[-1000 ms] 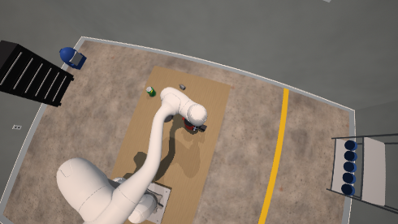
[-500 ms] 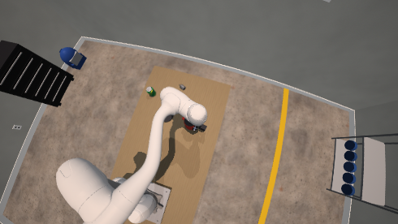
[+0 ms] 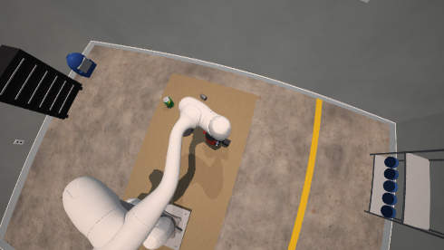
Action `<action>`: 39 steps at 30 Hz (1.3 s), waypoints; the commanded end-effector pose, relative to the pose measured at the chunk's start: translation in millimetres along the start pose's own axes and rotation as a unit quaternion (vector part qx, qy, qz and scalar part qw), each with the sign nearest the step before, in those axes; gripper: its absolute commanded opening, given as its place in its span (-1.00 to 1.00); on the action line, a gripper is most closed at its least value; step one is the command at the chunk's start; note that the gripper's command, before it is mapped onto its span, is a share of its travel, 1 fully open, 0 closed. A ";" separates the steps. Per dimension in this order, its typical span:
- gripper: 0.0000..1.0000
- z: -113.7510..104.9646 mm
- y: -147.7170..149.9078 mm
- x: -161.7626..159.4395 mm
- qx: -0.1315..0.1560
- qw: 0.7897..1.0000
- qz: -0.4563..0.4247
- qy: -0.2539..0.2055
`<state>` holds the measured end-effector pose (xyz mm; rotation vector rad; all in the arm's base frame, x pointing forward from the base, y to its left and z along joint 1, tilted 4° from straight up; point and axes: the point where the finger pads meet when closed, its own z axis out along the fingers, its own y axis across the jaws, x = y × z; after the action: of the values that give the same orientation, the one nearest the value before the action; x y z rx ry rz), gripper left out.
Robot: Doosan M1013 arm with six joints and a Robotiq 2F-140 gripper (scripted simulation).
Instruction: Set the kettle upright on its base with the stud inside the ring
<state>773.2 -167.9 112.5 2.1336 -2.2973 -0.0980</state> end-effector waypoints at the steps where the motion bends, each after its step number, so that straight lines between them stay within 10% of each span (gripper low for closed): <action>1: -0.80 -1.2 -0.4 0.0 0.001 1.000 0.000 0.000; 39: -0.80 -1.2 0.2 -9.3 0.001 1.000 0.000 0.000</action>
<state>773.3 -160.9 112.8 2.1336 -2.2973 -0.0980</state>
